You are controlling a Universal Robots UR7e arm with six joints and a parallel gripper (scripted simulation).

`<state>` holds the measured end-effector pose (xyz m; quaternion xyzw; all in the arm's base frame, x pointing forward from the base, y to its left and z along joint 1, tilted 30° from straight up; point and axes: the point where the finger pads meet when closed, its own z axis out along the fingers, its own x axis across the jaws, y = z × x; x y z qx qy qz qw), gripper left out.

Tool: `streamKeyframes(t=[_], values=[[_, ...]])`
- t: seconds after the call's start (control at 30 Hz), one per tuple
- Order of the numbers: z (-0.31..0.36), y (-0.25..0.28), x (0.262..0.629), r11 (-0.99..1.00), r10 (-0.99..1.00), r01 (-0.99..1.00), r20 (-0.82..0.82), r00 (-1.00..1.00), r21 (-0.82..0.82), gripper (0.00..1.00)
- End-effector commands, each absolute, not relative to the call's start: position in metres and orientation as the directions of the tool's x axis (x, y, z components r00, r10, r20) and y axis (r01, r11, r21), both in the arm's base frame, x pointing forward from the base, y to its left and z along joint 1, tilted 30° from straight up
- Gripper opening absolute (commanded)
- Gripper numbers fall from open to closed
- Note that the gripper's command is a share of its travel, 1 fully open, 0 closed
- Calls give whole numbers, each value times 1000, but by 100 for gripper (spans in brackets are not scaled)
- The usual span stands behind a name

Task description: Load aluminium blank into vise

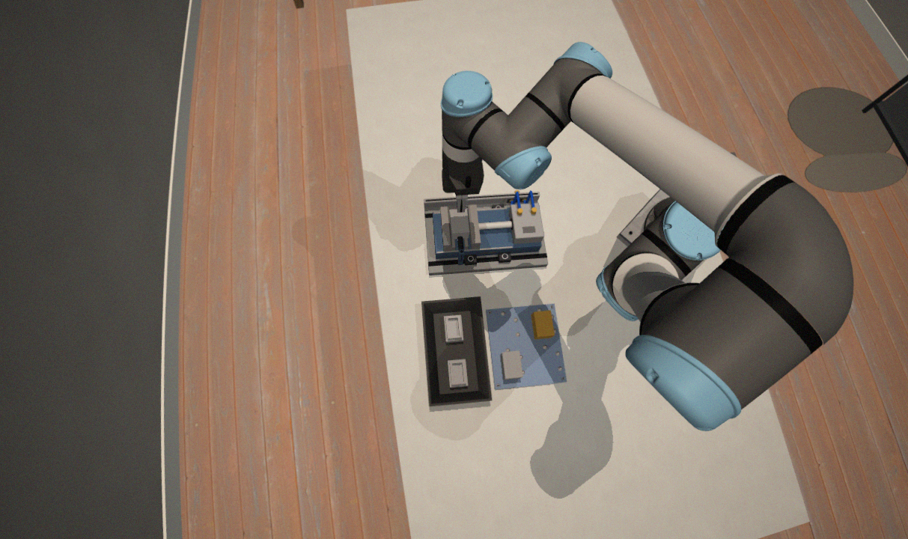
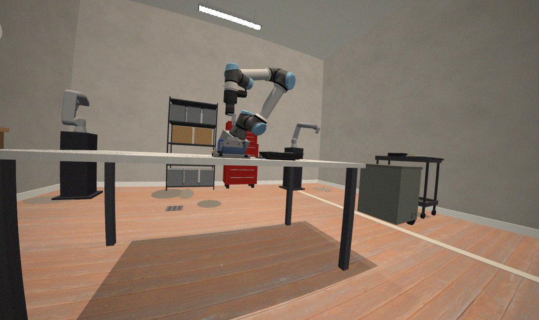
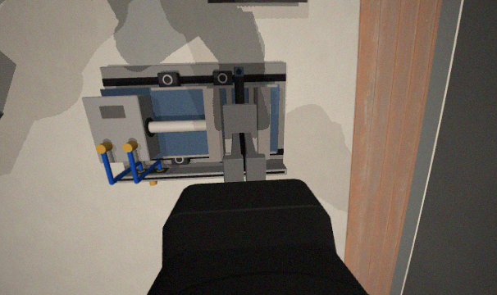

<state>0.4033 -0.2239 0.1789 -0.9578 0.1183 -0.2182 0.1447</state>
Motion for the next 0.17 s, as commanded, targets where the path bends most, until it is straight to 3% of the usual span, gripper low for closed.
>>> streamKeyframes(t=[0.0, 0.13], values=[[179, -224, 403, -930, -290, -163, 385, 876, -328, 0], [179, -224, 403, -930, -290, -163, 385, 876, -328, 0]])
